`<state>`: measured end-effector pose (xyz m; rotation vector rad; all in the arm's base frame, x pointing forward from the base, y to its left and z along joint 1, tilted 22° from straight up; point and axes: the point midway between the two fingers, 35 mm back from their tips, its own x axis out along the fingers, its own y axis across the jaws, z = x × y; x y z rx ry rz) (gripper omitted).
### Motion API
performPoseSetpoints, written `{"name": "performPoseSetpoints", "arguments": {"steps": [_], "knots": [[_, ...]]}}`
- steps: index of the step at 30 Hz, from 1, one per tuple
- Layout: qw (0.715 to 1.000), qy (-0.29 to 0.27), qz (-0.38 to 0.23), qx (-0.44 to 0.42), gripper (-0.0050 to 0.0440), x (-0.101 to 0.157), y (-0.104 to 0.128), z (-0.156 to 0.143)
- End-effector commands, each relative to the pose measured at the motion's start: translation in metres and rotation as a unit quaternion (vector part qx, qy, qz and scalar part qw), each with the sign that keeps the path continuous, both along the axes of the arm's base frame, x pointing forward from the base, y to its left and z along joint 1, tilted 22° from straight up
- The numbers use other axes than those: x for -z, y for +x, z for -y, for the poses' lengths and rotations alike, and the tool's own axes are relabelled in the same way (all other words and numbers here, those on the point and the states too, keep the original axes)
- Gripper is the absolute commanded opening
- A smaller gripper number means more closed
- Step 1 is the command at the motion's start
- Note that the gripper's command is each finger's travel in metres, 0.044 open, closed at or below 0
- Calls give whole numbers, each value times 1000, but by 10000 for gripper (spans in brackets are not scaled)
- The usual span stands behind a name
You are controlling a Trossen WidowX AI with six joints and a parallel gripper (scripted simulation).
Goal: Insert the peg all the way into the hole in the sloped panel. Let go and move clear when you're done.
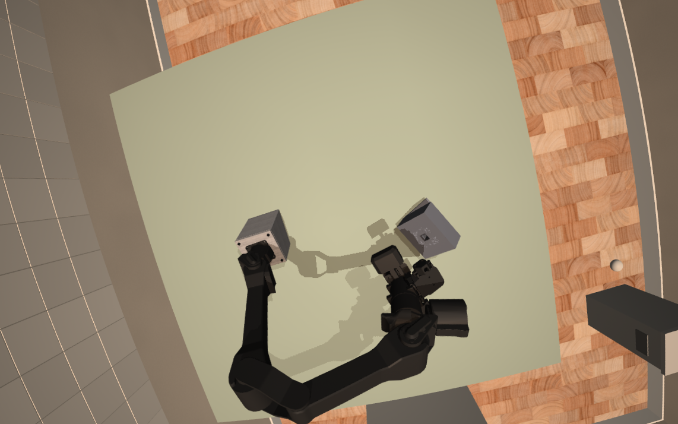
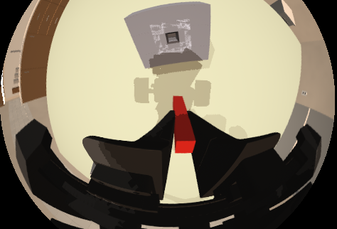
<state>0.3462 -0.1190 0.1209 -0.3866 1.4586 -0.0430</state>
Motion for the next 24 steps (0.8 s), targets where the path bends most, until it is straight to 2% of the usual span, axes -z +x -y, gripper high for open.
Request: {"name": "performPoseSetpoints", "arguments": {"steps": [1,24], "knots": [[999,6,25,20,0,-7,-1,1],[986,54,96,122,0,-5,0,2]]}}
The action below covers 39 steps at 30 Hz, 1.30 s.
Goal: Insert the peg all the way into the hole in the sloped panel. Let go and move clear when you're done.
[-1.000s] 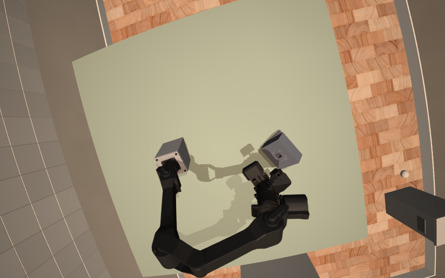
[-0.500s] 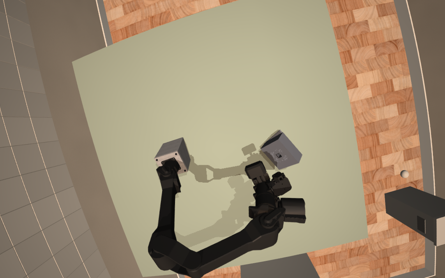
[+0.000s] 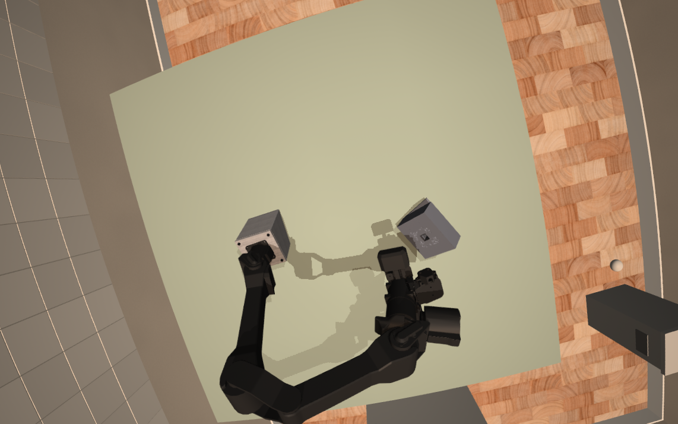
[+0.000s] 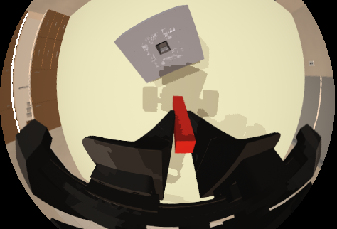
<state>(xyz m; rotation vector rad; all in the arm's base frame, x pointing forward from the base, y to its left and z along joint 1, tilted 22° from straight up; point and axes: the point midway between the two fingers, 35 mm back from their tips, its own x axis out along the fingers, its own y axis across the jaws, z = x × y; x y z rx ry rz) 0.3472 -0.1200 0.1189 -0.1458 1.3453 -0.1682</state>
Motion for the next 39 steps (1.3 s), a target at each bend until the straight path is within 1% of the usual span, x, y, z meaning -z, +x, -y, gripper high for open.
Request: {"name": "performPoseSetpoints", "arguments": {"steps": [1,17,29,39], "knots": [[999,8,26,22,0,-7,-1,1],[992,47,73,91,0,-7,0,1],[982,76,105,139,0,-8,0,2],[968,106,135,185,0,-8,0,2]]}}
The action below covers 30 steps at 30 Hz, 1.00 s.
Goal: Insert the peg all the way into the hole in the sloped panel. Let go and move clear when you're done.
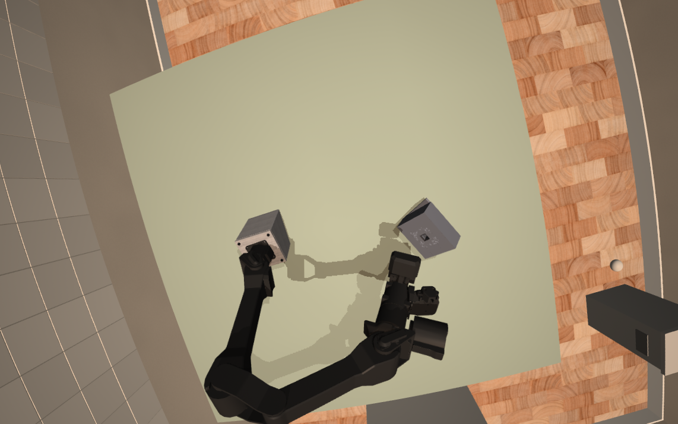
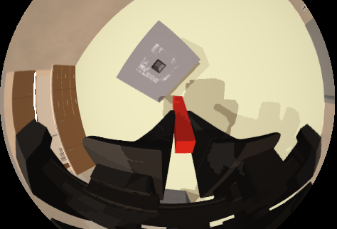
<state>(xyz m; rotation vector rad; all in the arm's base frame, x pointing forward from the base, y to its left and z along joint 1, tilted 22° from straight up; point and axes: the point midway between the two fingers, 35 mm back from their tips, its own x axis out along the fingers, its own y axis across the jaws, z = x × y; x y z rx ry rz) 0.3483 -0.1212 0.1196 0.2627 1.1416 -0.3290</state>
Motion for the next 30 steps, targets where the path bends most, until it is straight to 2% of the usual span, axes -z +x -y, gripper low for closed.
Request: {"name": "performPoseSetpoints", "arguments": {"steps": [1,30], "knots": [[999,11,25,22,0,-8,-1,1],[985,85,91,118,0,-9,0,1]]}}
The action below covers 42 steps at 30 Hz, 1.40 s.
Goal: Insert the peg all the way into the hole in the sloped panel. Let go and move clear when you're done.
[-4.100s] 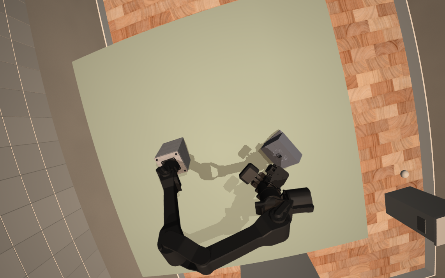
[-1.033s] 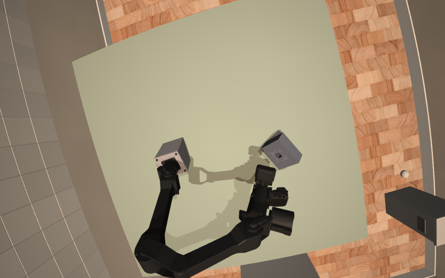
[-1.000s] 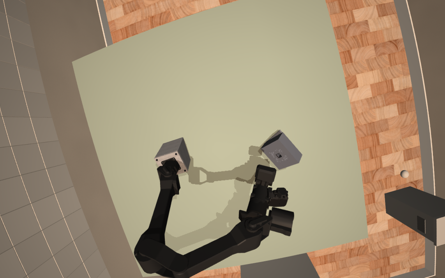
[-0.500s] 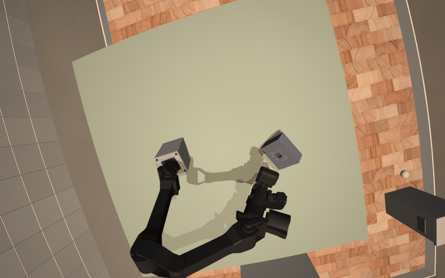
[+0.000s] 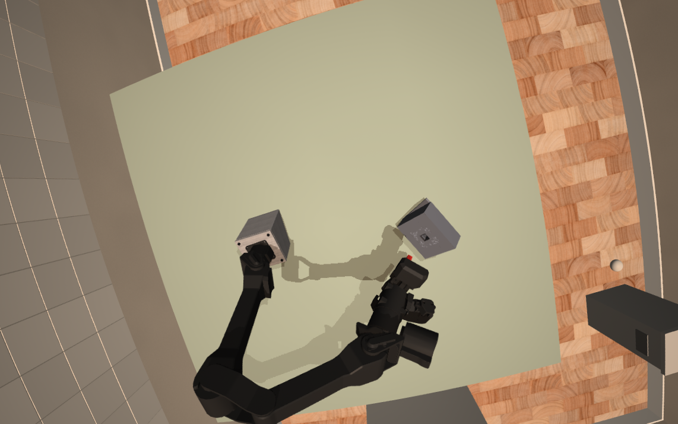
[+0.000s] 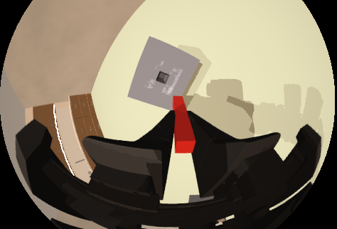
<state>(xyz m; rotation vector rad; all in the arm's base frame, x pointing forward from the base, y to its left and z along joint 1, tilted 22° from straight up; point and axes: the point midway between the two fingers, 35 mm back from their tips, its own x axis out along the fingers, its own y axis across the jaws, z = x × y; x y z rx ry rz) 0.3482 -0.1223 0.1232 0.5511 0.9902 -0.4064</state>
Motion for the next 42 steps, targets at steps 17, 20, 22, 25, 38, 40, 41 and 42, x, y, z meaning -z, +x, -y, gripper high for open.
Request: {"name": "performPoseSetpoints", "arguments": {"steps": [17,20,22,25,38,40,41,42], "knots": [[996,48,51,59,0,6,17,-1],[994,57,59,69,0,8,20,-1],[993,64,63,75,0,10,22,-1],[991,74,70,85,0,12,25,-1],[982,111,95,120,0,23,32,-1],[980,118,100,125,0,25,33,-1],[979,121,102,128,0,26,33,-1],[978,124,103,131,0,27,34,-1]]}}
